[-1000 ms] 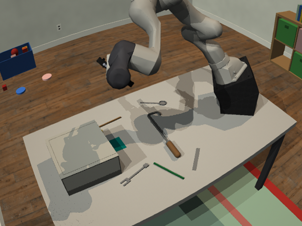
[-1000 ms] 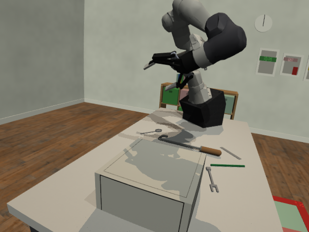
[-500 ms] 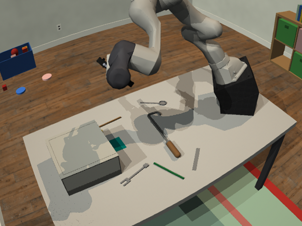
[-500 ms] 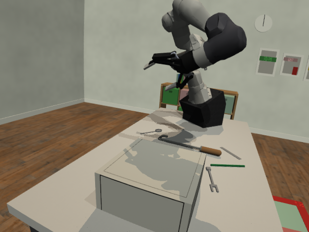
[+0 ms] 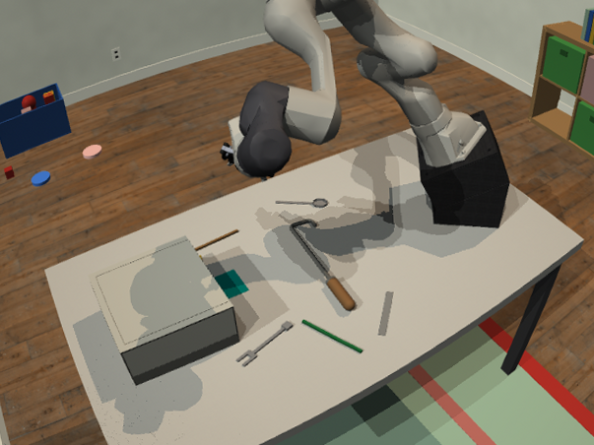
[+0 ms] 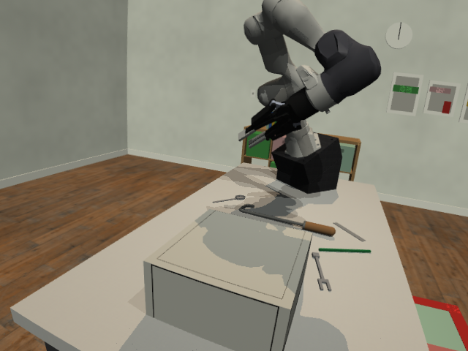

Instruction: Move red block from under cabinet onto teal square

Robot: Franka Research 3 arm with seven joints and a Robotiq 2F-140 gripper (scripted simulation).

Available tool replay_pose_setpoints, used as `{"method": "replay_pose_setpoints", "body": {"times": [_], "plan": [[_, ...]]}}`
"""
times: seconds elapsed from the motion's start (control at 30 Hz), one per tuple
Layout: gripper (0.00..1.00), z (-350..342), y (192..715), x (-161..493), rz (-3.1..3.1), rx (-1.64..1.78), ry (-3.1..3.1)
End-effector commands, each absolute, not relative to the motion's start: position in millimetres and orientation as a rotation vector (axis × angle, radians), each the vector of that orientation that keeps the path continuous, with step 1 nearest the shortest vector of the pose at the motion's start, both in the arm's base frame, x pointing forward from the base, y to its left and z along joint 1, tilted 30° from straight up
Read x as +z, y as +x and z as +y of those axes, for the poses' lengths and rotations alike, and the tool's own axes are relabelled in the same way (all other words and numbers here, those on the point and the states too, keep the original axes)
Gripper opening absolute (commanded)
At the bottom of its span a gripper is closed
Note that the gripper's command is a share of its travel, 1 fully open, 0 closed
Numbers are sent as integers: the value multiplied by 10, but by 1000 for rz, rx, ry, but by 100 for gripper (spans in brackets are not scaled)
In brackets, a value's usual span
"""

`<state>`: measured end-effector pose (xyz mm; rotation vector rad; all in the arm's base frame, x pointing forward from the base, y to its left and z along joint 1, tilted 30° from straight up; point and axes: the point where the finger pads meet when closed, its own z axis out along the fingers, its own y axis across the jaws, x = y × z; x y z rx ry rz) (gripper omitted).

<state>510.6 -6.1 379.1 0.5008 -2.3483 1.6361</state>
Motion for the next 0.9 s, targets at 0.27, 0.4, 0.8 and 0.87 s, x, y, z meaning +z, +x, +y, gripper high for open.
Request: {"method": "replay_pose_setpoints", "body": {"times": [0.27, 0.4, 0.8, 0.87], "plan": [[0, 422, 5349, 2991, -2384, 1402, 1084], [0, 606, 5319, 2734, -2374, 1328, 1249], [0, 1337, 4987, 1896, -2288, 1040, 1818], [0, 1337, 4987, 1896, -2288, 1040, 1818]]}}
